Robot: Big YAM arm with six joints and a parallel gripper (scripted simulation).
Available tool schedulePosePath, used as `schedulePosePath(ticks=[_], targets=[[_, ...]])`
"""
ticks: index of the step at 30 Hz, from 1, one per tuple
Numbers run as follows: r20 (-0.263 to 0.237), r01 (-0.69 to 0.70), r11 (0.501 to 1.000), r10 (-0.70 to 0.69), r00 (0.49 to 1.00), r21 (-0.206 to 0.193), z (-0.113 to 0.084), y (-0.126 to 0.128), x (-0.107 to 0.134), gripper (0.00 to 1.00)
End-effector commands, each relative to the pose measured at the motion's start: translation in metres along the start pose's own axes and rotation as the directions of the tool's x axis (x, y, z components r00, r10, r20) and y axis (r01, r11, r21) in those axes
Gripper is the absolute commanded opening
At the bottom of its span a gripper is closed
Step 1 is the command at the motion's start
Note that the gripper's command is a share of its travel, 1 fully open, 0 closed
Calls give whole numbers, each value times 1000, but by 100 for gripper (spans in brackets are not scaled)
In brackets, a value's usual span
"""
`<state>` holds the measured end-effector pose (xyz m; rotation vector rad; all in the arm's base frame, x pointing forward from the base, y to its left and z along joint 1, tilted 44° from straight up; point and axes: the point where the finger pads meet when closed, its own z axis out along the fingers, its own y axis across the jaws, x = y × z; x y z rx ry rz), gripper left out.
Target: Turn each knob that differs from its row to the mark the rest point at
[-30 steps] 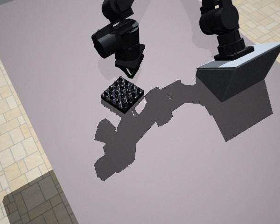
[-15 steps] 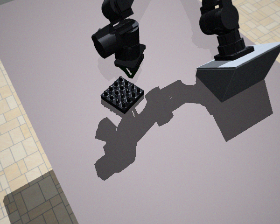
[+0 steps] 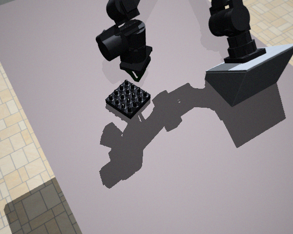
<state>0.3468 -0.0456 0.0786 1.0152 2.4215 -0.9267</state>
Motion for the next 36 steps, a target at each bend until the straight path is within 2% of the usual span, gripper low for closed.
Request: schedulePosePath(ticks=[1,13,19,23,28,33,36], targets=[[26,-26,999,27,999,-37,-19,8,-15,18],[23,-23,999,24,999,-32,-16,7,-14,18],[13,-19,1000,19,1000,-16,-2,2,-10,18],[16,6,1000,-5,1000,-17,-2,5,-2,18],[4,-4,1000,4,1000,0,9,1,-4,18],[8,-11,1000,11,1000,-6,13,4,-8,18],[3,-2,1000,2,1000,3,20,1,-2,18]])
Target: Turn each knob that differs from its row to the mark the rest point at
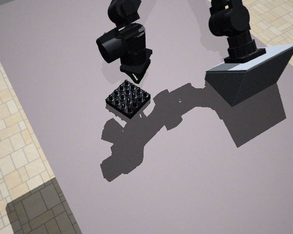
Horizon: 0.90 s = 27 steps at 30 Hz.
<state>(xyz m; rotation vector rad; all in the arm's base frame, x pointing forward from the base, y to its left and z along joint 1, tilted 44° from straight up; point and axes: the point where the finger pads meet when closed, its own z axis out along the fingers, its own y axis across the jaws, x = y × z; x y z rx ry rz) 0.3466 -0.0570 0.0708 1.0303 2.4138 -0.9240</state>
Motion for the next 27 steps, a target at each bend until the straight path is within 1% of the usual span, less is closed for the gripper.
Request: schedulePosePath(ticks=[1,2,3,4,6,7,11,13,15,16,19,20,21,23,25,27], targets=[[5,10,1000,-11,1000,1,6,3,-1,18],[5,10,1000,-11,1000,1,6,3,-1,18],[32,12,999,-11,999,-38,-8,19,-10,18],[28,15,999,-14,1000,-31,-5,17,-7,18],[6,9,1000,-9,1000,0,11,4,-2,18],[5,11,1000,-11,1000,1,13,3,-1,18],[13,8,1000,-8,1000,-9,14,8,-4,18],[9,19,1000,-19,1000,-5,18,6,1,18],[6,8,1000,-8,1000,-1,22,4,-2,18],[9,2,1000,-2,1000,-6,21,6,-6,18],[11,0,1000,0,1000,-7,22,7,-7,18],[23,28,999,-28,999,-22,16,14,0,18],[20,33,999,-33,999,-18,18,12,3,18],[9,13,1000,-13,1000,-5,25,6,-1,18],[10,1,1000,-1,1000,-6,26,7,-6,18],[14,16,1000,-16,1000,-10,25,9,-1,18]])
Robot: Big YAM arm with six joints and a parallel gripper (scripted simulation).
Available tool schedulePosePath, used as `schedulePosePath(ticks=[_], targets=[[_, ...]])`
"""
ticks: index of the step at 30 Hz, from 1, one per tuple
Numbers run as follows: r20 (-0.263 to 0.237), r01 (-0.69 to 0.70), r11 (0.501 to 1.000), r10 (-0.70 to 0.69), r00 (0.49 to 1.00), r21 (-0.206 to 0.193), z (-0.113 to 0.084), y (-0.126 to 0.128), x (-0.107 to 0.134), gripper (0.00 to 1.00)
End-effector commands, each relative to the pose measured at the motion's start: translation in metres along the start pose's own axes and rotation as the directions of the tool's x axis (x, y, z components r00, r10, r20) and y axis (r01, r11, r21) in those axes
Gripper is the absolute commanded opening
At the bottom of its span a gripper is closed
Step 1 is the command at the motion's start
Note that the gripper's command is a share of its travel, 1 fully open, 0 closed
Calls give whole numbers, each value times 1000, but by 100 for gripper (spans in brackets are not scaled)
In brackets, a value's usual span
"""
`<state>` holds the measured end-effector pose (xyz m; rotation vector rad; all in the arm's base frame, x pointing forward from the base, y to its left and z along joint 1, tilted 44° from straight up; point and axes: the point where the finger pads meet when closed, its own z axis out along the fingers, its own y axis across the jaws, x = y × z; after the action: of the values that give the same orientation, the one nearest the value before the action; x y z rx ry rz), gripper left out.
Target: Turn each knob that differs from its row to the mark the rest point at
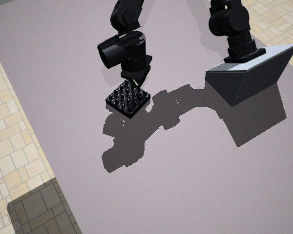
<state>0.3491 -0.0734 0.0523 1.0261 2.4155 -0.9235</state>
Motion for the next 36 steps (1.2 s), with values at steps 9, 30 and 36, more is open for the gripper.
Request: schedulePosePath(ticks=[9,30,36], targets=[[11,8,1000,-7,1000,-8,3,7,-3,18],[11,2,1000,-2,1000,-7,3,7,-3,18],[11,2,1000,-2,1000,-7,3,7,-3,18]])
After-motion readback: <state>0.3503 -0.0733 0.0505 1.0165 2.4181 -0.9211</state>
